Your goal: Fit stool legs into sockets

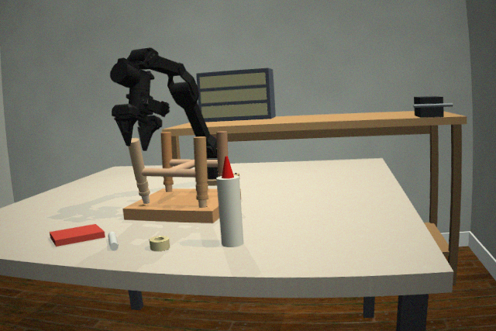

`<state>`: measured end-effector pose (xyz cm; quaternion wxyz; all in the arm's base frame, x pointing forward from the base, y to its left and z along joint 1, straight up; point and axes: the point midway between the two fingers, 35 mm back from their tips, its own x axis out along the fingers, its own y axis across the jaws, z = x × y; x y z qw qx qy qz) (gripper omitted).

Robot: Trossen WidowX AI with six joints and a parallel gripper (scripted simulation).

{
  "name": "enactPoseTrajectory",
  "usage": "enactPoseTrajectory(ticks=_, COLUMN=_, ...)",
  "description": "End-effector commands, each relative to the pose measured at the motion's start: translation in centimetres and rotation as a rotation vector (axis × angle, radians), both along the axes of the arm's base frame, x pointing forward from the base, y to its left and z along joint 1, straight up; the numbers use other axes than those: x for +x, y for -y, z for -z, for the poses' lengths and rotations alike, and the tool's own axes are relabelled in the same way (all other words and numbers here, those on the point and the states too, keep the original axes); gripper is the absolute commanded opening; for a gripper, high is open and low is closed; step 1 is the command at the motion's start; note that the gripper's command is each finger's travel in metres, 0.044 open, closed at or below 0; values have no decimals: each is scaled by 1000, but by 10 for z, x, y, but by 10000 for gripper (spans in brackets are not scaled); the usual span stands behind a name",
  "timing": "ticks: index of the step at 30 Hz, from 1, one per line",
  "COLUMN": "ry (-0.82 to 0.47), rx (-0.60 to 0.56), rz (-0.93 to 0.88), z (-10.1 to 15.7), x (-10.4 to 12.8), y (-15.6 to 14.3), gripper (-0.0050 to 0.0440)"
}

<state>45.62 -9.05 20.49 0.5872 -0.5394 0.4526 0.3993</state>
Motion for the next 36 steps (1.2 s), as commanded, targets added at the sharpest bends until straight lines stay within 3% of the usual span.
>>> enactPoseTrajectory(ticks=1, ry=-6, rx=-6, rz=-3, z=1, x=-1, y=0, gripper=440)
enactPoseTrajectory(ticks=6, ry=-13, rx=-8, rz=3, z=-1, x=-11, y=-1, gripper=440)
enactPoseTrajectory(ticks=36, ry=-13, rx=-8, rz=3, z=-1, x=-19, y=-2, gripper=440)
